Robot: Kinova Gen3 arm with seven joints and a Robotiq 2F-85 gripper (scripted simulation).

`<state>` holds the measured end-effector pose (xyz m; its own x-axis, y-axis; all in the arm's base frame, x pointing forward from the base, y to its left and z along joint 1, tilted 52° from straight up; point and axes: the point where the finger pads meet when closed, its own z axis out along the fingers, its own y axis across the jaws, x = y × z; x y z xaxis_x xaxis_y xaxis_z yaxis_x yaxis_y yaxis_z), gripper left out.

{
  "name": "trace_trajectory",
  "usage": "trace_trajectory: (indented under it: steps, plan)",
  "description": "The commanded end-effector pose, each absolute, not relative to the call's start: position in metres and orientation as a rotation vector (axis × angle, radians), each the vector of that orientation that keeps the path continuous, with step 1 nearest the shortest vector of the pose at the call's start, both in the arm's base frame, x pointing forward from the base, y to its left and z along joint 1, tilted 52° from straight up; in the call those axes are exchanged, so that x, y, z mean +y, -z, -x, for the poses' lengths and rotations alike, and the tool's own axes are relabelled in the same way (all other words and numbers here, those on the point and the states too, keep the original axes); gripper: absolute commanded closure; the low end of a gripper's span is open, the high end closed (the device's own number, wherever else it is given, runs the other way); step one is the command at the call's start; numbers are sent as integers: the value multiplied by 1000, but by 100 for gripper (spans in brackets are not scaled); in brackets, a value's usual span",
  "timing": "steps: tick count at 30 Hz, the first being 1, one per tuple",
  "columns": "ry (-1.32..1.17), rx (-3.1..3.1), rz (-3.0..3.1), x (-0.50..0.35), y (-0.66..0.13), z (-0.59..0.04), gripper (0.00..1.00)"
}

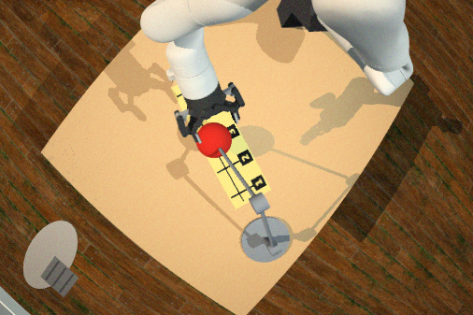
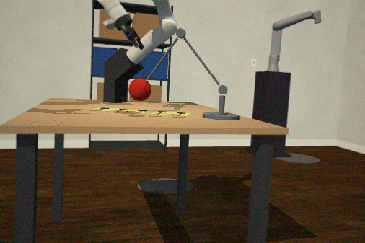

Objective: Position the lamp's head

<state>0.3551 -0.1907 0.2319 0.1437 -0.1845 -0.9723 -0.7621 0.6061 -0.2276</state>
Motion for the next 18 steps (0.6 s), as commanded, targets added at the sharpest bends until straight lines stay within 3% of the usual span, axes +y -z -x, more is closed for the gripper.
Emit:
trace_trajectory:
  steps: [1,18]
  plan:
    - [-474,1440,896,-190,-240,-353,0]
    - [-410,1561,922,-175,-251,-365,0]
